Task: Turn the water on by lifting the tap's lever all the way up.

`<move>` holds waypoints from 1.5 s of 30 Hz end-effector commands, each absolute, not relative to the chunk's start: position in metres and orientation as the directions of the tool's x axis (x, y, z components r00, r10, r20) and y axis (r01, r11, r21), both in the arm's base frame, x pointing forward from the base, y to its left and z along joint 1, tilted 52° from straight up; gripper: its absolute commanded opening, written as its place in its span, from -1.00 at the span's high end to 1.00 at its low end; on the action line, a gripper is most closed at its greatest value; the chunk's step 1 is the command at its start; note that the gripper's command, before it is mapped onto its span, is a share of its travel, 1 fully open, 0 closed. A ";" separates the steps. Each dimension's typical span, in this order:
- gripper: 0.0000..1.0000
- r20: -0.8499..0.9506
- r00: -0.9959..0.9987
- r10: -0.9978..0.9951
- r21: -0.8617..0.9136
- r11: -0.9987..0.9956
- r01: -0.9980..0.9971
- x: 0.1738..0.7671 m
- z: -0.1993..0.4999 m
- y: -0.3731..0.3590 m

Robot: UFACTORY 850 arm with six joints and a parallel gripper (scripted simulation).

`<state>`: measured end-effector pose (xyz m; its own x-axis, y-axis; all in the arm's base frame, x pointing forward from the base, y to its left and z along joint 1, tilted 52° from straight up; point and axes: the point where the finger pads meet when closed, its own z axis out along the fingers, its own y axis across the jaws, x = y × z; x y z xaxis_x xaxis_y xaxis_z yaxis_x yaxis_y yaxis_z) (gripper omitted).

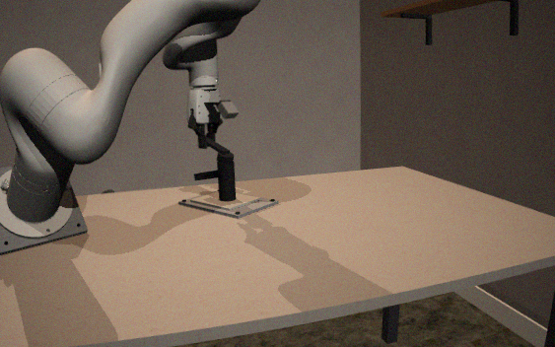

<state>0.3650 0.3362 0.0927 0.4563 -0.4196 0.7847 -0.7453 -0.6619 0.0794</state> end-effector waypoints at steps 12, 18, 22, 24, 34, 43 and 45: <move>1.00 0.785 0.456 -0.420 0.078 -0.662 -0.745 0.365 0.097 0.338; 1.00 0.785 0.456 -0.420 0.078 -0.662 -0.745 0.365 0.097 0.338; -0.27 0.785 0.456 -0.420 0.078 -0.662 -0.745 0.365 0.097 0.338; -0.27 0.785 0.456 -0.420 0.078 -0.662 -0.745 0.365 0.097 0.338; -0.27 0.785 0.456 -0.420 0.078 -0.662 -0.745 0.365 0.097 0.338; -0.27 0.785 0.456 -0.420 0.078 -0.662 -0.745 0.365 0.097 0.338; -0.27 0.785 0.456 -0.420 0.078 -0.662 -0.745 0.365 0.097 0.338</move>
<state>0.3645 0.3373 0.0963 0.4560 -0.4195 0.7849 -0.7454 -0.6619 0.0793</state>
